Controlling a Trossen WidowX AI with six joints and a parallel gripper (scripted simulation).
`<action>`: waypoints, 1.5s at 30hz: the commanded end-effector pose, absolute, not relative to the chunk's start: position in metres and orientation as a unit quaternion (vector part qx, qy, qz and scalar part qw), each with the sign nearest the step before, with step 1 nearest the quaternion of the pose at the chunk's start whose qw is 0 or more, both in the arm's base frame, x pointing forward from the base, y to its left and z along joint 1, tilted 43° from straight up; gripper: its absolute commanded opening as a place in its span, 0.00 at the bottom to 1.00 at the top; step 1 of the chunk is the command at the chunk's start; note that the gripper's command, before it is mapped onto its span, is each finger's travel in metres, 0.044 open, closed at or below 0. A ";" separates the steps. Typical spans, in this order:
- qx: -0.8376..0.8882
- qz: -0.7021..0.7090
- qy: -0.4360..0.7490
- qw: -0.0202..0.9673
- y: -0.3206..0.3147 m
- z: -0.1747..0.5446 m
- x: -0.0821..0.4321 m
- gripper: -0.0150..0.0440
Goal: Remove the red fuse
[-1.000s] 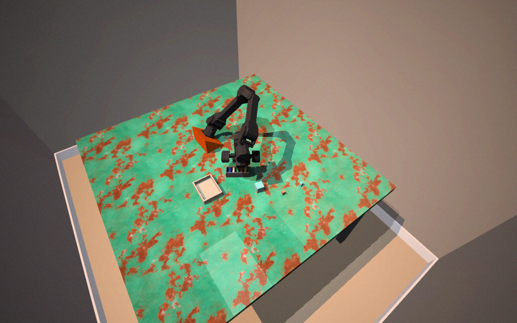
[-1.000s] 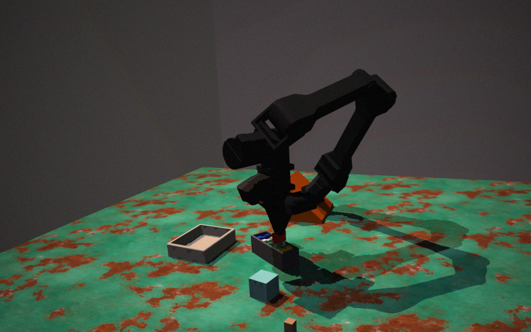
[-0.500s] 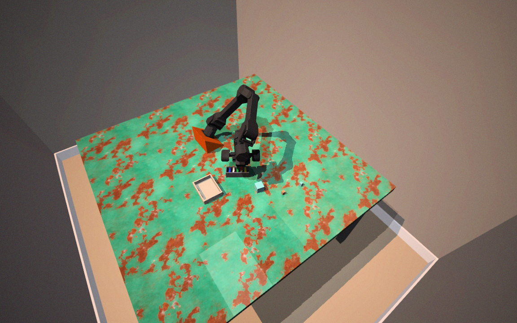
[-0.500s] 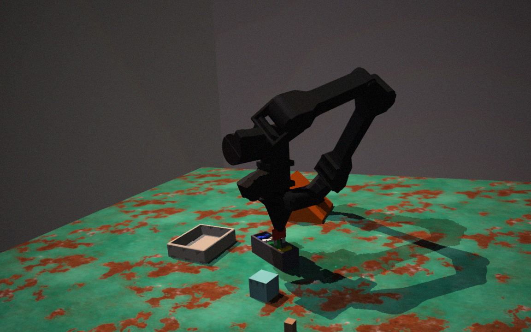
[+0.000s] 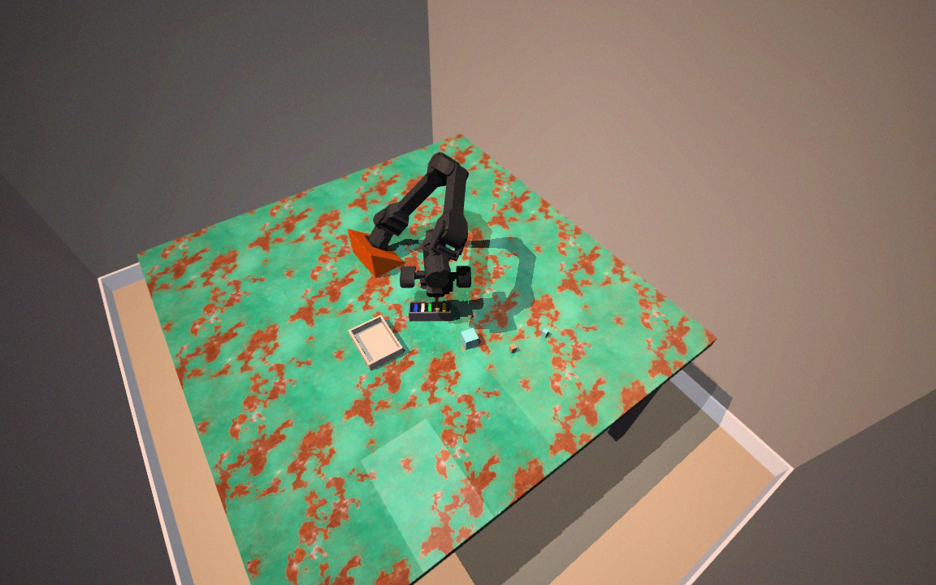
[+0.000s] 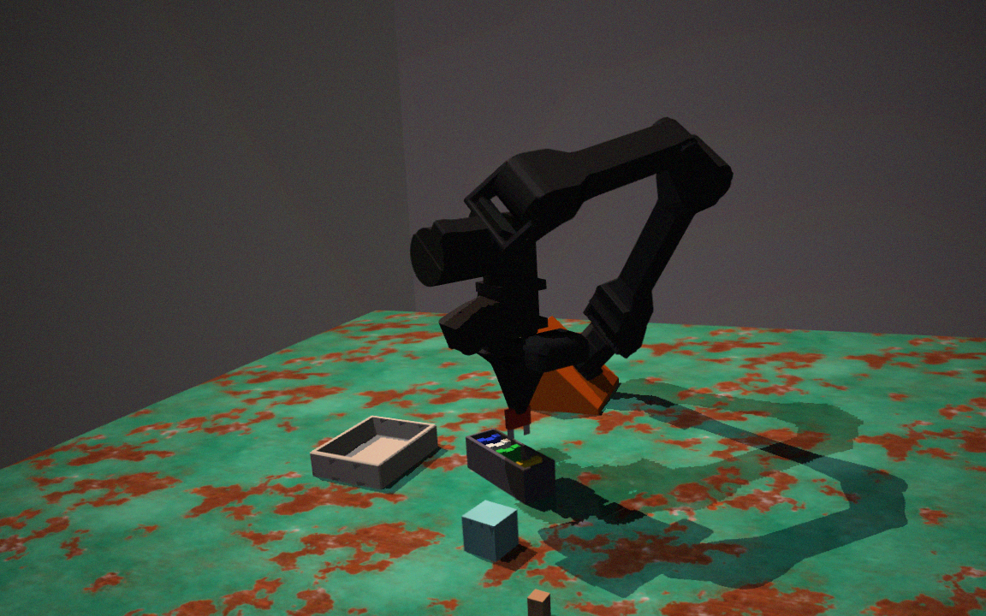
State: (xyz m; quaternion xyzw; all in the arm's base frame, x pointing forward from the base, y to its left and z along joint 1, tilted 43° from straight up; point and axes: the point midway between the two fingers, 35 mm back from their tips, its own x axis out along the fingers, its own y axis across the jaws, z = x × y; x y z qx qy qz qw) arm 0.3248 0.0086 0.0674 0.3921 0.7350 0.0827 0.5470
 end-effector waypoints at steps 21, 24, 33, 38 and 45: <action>0.387 0.075 0.733 0.555 -0.081 0.002 0.343 0.25; 0.387 0.075 0.733 0.555 -0.096 -0.011 0.342 0.25; 0.387 0.078 0.733 0.554 -0.137 -0.052 0.333 0.25; 0.387 0.078 0.733 0.554 -0.144 -0.058 0.331 0.25; 0.387 0.078 0.733 0.554 -0.138 -0.065 0.331 0.25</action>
